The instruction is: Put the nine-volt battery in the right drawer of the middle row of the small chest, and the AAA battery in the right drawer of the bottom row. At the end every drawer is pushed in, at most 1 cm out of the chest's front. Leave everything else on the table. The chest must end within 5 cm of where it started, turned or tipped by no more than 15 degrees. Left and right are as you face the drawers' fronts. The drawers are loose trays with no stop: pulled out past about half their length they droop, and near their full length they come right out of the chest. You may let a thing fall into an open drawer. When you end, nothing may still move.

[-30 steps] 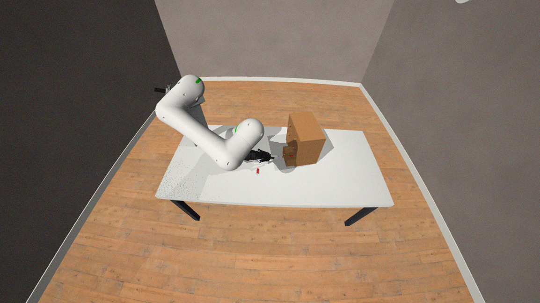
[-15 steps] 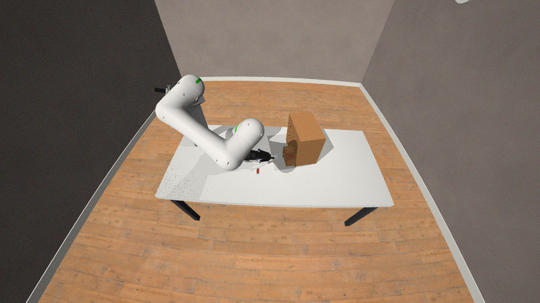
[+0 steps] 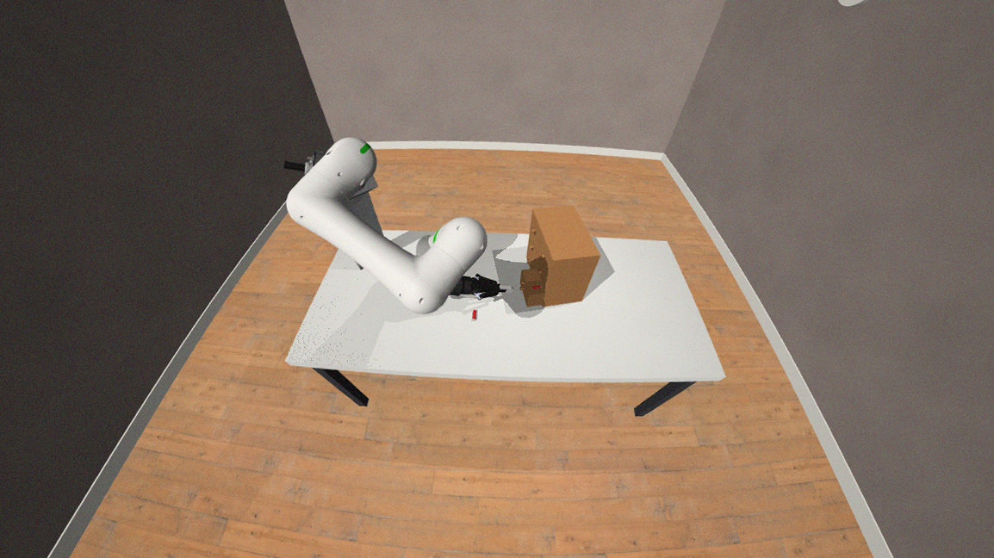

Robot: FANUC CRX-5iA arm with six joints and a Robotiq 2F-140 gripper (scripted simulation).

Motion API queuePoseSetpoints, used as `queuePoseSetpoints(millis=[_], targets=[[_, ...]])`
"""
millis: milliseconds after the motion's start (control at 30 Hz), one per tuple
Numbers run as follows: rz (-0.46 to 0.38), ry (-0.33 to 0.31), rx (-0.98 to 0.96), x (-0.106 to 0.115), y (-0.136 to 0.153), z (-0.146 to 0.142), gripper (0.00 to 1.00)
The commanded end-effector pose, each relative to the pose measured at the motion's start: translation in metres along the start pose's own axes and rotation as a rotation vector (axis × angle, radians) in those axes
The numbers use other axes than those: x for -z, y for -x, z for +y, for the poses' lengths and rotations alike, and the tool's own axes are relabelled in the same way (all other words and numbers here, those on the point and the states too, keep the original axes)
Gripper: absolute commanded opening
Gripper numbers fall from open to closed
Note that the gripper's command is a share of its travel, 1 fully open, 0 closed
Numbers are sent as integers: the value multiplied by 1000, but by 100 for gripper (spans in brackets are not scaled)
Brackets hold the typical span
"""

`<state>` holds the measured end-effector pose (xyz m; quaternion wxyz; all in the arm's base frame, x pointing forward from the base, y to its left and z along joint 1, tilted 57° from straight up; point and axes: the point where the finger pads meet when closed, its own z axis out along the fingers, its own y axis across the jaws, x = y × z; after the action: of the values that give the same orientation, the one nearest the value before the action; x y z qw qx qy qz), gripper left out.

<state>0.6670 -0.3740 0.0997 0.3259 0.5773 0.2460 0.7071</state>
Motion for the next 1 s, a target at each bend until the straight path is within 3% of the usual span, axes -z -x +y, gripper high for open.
queuePoseSetpoints(millis=[0, 967], targets=[[0, 0, 0, -1, -1, 0, 0], [0, 0, 0, -36, -13, 0, 0]])
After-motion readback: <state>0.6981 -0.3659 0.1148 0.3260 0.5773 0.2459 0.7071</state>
